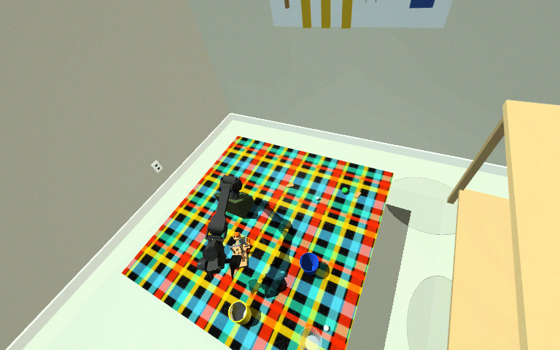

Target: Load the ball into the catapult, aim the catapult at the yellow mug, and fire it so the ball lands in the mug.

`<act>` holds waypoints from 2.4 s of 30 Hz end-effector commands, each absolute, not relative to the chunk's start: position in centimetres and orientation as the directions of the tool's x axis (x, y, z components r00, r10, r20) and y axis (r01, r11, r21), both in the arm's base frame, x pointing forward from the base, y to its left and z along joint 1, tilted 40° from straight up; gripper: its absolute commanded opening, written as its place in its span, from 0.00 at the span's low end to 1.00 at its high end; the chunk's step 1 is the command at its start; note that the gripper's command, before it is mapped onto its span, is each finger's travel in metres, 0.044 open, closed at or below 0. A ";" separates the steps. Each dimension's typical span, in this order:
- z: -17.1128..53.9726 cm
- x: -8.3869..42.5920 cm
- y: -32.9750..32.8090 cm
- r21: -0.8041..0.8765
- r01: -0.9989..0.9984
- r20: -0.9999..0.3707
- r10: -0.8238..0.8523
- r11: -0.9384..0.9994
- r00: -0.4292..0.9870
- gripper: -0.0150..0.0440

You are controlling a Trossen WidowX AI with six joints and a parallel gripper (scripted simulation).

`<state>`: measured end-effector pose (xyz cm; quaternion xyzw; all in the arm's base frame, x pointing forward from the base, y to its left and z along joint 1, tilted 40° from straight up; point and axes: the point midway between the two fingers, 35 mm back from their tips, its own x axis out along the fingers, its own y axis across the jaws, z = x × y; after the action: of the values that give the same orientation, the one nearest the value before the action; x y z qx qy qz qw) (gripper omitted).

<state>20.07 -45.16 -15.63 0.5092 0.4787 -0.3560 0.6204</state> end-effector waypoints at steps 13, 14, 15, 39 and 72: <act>-14.6 21.8 -48.0 0.320 0.920 -0.939 -0.057 0.225 0.340 1.00; -14.6 21.8 -48.0 0.320 0.920 -0.939 -0.057 0.225 0.340 1.00; -14.6 21.8 -48.0 0.320 0.920 -0.939 -0.057 0.225 0.340 1.00; -14.3 21.6 -47.4 0.320 0.920 -0.939 -0.055 0.226 0.340 0.25; -14.0 23.6 -33.6 0.176 0.580 -0.983 0.177 0.795 0.056 0.25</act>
<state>23.76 -35.59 -14.04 0.3096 0.6435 -0.1844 0.6753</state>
